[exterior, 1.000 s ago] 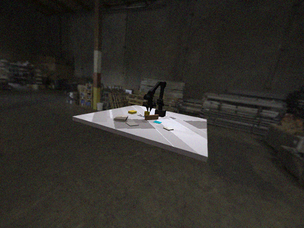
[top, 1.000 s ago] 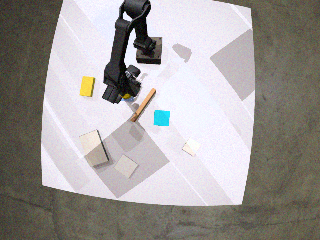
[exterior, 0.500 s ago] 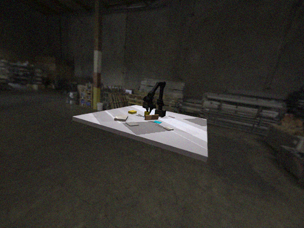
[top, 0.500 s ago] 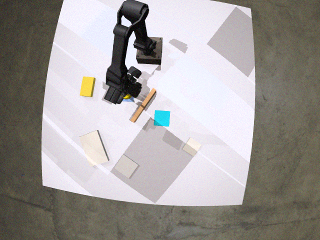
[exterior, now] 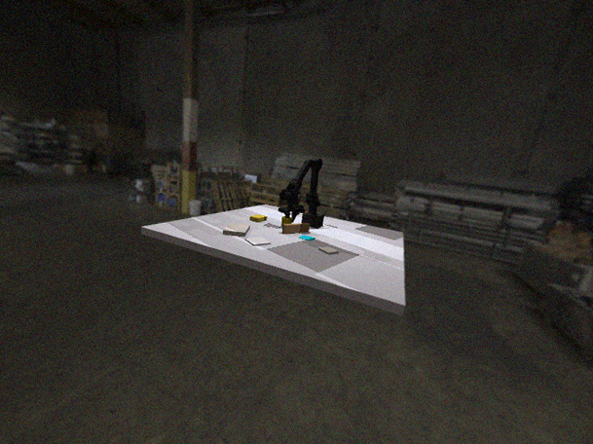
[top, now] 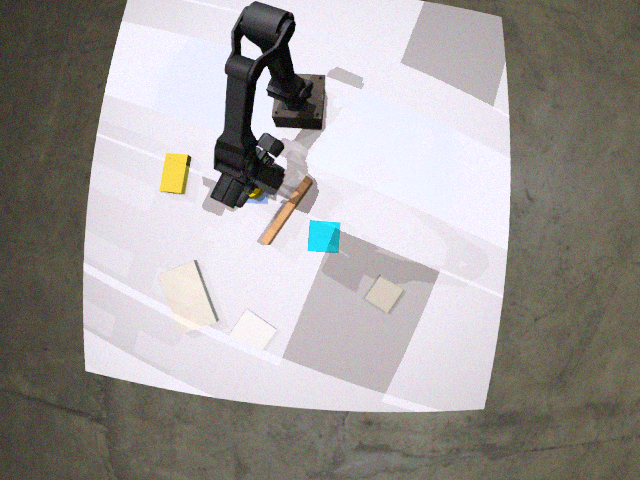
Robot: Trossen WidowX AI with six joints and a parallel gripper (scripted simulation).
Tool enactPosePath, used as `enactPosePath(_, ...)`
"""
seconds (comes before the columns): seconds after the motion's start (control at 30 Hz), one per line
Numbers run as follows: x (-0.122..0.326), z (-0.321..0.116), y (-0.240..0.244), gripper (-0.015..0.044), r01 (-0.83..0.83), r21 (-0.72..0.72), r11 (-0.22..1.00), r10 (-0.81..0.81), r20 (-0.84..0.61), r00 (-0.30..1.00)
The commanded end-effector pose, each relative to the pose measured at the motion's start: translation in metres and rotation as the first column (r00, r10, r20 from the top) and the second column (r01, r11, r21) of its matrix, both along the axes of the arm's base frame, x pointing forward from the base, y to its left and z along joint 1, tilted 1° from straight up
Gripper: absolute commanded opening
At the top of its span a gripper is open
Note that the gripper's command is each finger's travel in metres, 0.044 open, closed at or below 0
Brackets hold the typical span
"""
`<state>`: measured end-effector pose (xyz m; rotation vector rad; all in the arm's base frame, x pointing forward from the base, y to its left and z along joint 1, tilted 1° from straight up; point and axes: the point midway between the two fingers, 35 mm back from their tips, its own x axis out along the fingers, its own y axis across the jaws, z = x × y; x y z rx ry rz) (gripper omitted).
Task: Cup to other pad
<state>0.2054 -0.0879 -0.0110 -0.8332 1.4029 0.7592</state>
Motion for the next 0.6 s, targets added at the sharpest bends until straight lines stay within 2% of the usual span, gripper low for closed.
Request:
enactPosePath(0.0,0.0001,0.0001,0.0000,0.0153,0.000,0.000,1.000,0.000,0.001,1.000)
enactPosePath(0.57,0.0001,0.0001,0.0000,0.0040,0.000,0.000,1.000,0.000,0.001,1.000)
